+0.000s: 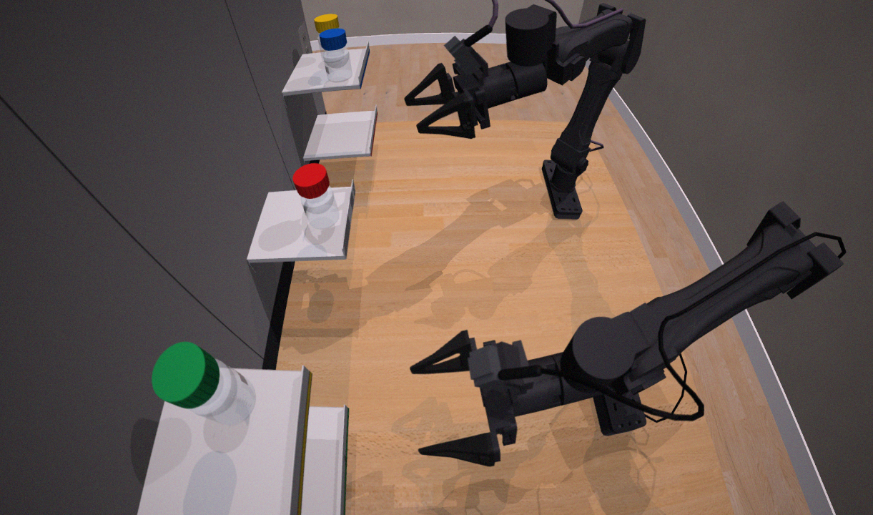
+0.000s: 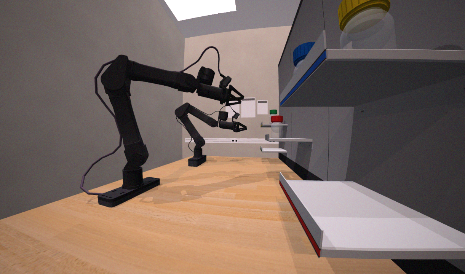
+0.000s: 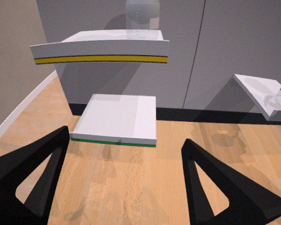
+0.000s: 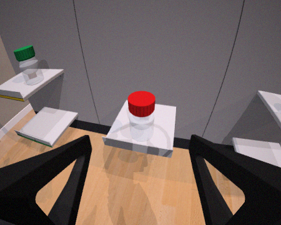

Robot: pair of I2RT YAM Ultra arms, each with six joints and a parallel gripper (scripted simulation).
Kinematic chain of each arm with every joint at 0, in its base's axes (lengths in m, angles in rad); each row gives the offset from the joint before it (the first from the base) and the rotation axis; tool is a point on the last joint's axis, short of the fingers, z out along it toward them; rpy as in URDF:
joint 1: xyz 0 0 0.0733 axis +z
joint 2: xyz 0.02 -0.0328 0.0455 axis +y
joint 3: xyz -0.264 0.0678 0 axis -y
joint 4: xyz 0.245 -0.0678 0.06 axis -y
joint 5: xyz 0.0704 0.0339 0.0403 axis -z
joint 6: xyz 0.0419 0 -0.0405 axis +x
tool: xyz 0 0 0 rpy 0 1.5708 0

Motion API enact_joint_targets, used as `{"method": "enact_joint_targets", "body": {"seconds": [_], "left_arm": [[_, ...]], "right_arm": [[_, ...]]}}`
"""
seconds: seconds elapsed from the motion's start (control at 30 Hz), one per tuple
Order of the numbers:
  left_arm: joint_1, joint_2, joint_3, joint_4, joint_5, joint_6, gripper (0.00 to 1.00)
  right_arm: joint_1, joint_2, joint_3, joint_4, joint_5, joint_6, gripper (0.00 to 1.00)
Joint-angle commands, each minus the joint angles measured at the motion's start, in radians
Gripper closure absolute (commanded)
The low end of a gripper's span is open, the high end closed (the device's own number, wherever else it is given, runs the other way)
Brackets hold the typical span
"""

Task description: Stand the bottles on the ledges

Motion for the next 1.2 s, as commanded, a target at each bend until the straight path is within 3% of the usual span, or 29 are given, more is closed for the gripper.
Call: {"method": "enact_joint_targets", "body": {"seconds": [0.0,0.13,0.2,0.4,0.67,0.97,1.17], "left_arm": [[0.002,-0.040,0.059,-0.147,0.001,-0.001,0.00],[-0.002,-0.077,0.201,-0.317,-0.006,-0.003,0.00],[-0.002,-0.077,0.201,-0.317,-0.006,-0.003,0.00],[-0.009,-0.033,0.458,-0.520,-0.010,-0.001,0.00],[-0.012,0.032,0.712,-0.674,-0.014,0.000,0.00],[-0.013,0.066,0.807,-0.701,-0.015,0.001,0.00],[-0.013,0.067,0.809,-0.703,-0.014,0.001,0.00]], "right_arm": [[-0.010,0.013,-0.010,0.106,-0.015,-0.021,0.19],[-0.040,0.060,-0.086,0.327,-0.044,-0.048,0.19],[-0.040,0.060,-0.086,0.327,-0.044,-0.048,0.19],[-0.089,0.204,-0.195,0.640,-0.084,-0.084,0.19],[-0.130,0.425,-0.208,0.919,-0.117,-0.116,0.19],[-0.145,0.533,-0.184,0.993,-0.129,-0.126,0.19],[-0.145,0.526,-0.183,0.993,-0.126,-0.126,0.19]]}}
